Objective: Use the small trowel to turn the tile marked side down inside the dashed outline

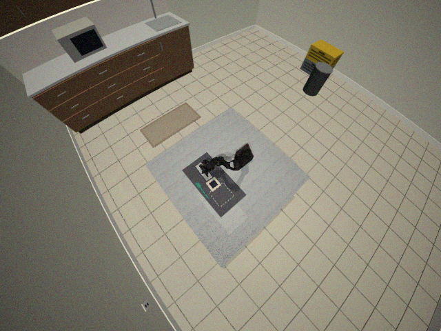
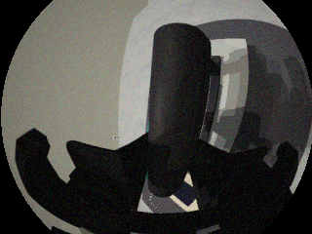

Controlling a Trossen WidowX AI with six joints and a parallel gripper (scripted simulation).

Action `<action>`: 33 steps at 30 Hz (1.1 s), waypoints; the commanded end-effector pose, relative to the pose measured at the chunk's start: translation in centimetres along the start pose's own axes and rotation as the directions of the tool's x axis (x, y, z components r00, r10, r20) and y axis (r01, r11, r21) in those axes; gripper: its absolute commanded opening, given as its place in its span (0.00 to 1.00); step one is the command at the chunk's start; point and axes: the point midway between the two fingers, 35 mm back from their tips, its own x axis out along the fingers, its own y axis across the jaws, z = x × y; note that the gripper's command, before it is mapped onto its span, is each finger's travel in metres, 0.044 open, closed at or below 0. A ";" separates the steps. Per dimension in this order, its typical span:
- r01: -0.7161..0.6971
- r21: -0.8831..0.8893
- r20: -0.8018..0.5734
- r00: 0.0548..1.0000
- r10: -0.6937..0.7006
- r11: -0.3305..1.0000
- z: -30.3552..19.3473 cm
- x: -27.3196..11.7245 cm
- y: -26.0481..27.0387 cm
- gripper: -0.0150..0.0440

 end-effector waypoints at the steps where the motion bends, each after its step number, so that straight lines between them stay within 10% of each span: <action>1: -0.015 -0.002 0.008 1.000 0.015 1.000 0.2 0.3 0.0 0.25; 33: -0.014 0.000 0.007 1.000 0.014 1.000 -3.9 0.5 -0.3 0.25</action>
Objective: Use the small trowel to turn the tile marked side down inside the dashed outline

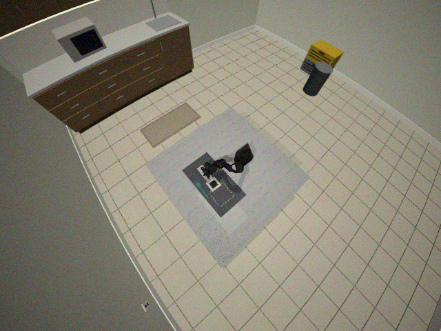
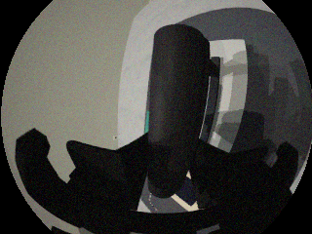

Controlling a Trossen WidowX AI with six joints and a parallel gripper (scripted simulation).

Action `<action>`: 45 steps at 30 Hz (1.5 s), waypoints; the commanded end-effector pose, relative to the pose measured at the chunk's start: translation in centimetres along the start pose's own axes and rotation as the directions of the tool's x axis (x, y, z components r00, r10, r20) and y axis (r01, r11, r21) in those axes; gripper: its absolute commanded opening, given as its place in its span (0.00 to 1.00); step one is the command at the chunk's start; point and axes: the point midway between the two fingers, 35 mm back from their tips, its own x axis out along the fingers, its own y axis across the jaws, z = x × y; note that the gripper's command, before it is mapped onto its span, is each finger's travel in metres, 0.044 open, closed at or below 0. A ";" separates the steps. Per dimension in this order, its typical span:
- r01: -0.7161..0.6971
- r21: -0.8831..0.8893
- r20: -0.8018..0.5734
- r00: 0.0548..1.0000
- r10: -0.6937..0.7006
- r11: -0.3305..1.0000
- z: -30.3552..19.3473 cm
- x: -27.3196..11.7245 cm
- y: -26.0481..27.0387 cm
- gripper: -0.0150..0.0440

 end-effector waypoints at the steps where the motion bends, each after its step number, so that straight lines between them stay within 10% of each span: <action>1: -0.002 -0.005 -0.012 1.000 0.002 1.000 -1.1 0.0 0.2 0.25; 45: 0.000 0.075 -0.080 0.997 0.006 0.997 -6.4 -4.5 5.4 0.25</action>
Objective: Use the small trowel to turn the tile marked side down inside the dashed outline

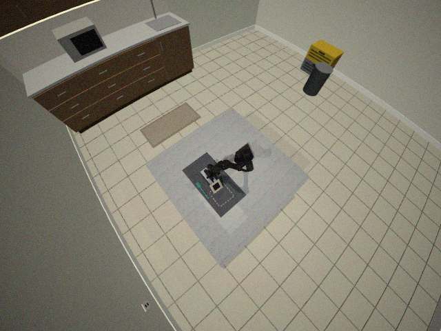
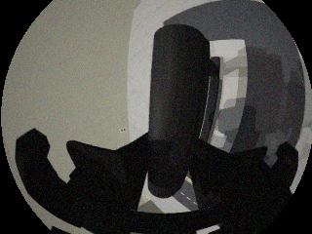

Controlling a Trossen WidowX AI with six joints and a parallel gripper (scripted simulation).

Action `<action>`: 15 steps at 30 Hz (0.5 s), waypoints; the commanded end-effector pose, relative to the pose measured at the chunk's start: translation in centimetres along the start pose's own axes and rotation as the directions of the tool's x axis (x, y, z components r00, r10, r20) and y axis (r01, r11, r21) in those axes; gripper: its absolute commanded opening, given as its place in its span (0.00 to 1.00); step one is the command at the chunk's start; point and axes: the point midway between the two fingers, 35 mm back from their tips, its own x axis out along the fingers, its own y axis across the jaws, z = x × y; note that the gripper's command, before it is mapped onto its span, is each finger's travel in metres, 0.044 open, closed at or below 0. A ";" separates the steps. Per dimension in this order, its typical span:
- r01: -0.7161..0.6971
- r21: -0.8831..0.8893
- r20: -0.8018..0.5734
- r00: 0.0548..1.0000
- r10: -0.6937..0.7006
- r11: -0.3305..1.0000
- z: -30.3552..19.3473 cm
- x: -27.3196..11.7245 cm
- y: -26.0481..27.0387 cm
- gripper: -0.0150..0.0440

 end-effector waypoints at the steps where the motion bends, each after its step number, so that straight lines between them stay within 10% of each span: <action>1: -0.015 -0.005 -0.002 1.000 0.015 1.000 -1.3 -0.5 0.9 0.25; 15: -0.015 -0.003 -0.003 1.000 0.015 1.000 -6.0 -0.3 0.7 0.25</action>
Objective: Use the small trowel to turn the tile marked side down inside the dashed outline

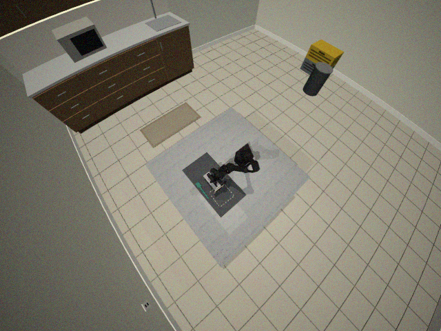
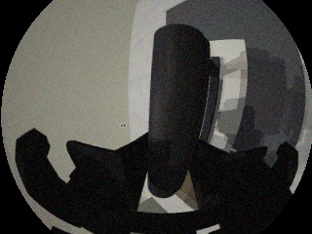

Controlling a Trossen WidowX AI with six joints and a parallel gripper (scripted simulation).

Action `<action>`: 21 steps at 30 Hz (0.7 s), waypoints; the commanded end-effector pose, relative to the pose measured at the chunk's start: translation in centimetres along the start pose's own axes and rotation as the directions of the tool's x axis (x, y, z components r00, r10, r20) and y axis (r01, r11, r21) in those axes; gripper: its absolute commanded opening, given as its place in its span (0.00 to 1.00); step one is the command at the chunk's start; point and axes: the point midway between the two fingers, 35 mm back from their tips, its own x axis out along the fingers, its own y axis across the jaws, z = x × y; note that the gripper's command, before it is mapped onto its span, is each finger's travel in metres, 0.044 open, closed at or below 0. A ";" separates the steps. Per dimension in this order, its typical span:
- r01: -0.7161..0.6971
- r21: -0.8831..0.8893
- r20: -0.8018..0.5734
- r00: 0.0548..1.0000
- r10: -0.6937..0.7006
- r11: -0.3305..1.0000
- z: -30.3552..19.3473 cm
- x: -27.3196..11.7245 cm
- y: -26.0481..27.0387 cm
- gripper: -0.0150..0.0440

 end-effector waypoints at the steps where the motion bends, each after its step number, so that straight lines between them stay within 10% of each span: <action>1: -0.016 0.002 0.009 1.000 0.016 1.000 -0.6 -0.1 0.3 0.25; 21: -0.017 -0.001 0.011 1.000 0.017 1.000 5.4 -2.2 2.6 0.25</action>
